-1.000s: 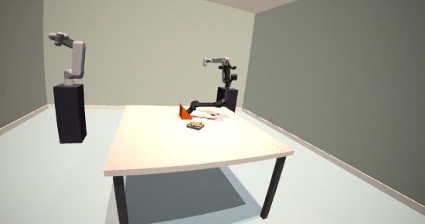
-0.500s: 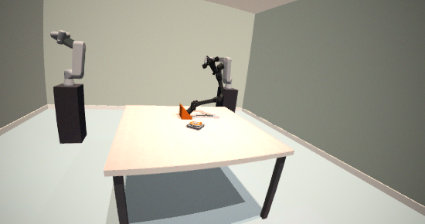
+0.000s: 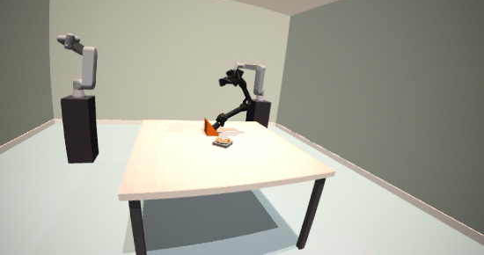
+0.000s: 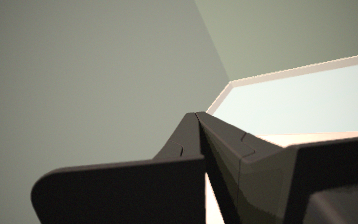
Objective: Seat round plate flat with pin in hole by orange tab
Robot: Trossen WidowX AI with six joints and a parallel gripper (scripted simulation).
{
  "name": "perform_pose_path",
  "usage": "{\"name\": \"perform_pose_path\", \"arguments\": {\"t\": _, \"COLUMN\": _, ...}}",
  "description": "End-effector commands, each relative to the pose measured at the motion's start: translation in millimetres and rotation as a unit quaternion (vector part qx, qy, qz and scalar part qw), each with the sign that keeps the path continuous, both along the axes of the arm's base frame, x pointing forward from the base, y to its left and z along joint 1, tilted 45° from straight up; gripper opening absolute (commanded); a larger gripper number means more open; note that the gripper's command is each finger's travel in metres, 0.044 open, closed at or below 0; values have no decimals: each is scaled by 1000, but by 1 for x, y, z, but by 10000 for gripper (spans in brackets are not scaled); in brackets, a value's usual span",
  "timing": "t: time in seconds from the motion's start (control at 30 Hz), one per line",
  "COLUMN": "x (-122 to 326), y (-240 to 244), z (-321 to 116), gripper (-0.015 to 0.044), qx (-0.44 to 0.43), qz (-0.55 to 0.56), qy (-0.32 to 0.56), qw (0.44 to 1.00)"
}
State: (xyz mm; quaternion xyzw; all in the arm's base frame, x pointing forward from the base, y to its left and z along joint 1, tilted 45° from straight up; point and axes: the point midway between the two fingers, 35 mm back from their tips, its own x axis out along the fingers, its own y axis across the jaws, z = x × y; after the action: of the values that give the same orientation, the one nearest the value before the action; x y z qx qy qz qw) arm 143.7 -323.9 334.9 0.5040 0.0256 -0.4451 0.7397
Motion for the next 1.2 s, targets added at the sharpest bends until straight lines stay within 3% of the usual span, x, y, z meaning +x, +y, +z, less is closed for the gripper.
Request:
{"name": "perform_pose_path", "arguments": {"t": 0.0, "x": 50, "y": 27, "z": -53, "gripper": 0, "qx": 43, "qz": 137, "qy": 64, "qw": 988}}
{"name": "perform_pose_path", "arguments": {"t": 0.1, "x": 70, "y": 45, "z": -76, "gripper": 0, "qx": 59, "qz": 204, "qy": 93, "qw": 973}}
{"name": "perform_pose_path", "arguments": {"t": 0.3, "x": 118, "y": 122, "z": -149, "gripper": 0, "qx": 102, "qz": 438, "qy": 172, "qw": 876}}
{"name": "perform_pose_path", "arguments": {"t": 0.37, "x": 122, "y": 134, "z": -157, "gripper": 0, "qx": 107, "qz": 468, "qy": 180, "qw": 858}}
{"name": "perform_pose_path", "arguments": {"t": 0.57, "x": 131, "y": 236, "z": -211, "gripper": 0, "qx": 140, "qz": 688, "qy": 206, "qw": 682}}
{"name": "perform_pose_path", "arguments": {"t": 0.63, "x": 129, "y": 250, "z": -217, "gripper": 0, "qx": 145, "qz": 713, "qy": 205, "qw": 654}}
{"name": "perform_pose_path", "arguments": {"t": 0.73, "x": 119, "y": 293, "z": -231, "gripper": 0, "qx": 160, "qz": 788, "qy": 197, "qw": 561}}
{"name": "perform_pose_path", "arguments": {"t": 1.17, "x": 121, "y": 309, "z": -246, "gripper": 0, "qx": 160, "qz": 793, "qy": 196, "qw": 554}}
